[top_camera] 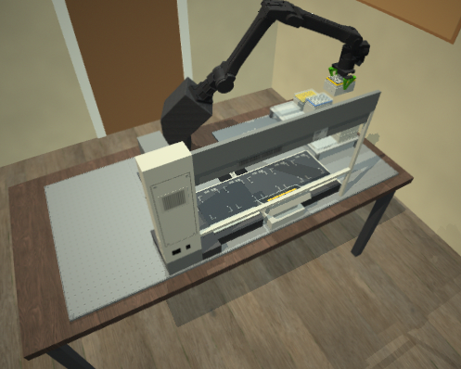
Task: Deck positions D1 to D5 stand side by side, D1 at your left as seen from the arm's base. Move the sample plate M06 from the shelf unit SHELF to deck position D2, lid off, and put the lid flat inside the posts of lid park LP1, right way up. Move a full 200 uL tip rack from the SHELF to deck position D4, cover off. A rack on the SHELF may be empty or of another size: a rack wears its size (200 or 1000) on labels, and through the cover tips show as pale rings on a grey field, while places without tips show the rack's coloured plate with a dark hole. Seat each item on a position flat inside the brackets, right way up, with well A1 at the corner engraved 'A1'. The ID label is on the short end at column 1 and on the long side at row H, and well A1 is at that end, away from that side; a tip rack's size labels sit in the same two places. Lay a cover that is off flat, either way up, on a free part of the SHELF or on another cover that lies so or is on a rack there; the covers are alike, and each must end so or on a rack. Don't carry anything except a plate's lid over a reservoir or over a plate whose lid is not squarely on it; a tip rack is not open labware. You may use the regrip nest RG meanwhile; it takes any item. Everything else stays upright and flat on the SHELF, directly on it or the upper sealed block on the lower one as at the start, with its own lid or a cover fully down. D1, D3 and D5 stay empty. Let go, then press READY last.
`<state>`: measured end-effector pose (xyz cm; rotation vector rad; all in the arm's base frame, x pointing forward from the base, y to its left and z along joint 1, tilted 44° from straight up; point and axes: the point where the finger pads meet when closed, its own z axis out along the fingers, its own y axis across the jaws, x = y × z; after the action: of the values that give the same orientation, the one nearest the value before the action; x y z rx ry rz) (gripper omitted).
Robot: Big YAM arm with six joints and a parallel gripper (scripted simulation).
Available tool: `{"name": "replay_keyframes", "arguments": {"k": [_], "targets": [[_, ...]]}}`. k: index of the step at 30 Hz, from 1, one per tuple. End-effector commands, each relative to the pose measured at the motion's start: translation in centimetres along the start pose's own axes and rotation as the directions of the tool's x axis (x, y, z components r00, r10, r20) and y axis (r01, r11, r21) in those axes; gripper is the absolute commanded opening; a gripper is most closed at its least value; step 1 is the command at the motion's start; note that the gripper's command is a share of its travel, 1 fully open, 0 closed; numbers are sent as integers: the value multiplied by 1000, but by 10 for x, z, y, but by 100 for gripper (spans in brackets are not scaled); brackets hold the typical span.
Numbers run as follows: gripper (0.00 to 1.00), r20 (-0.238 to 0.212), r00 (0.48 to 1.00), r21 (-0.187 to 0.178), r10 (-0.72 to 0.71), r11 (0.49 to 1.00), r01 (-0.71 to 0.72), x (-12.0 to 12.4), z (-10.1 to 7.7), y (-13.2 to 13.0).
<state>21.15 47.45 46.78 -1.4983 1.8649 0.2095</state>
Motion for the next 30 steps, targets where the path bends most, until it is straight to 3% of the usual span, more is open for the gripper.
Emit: {"name": "replay_keyframes", "arguments": {"k": [1, 30], "targets": [[0, 98, 995, 17, 28, 999, -30, -21, -54, -14], [0, 92, 995, 16, 27, 999, -29, -21, -50, -14]]}}
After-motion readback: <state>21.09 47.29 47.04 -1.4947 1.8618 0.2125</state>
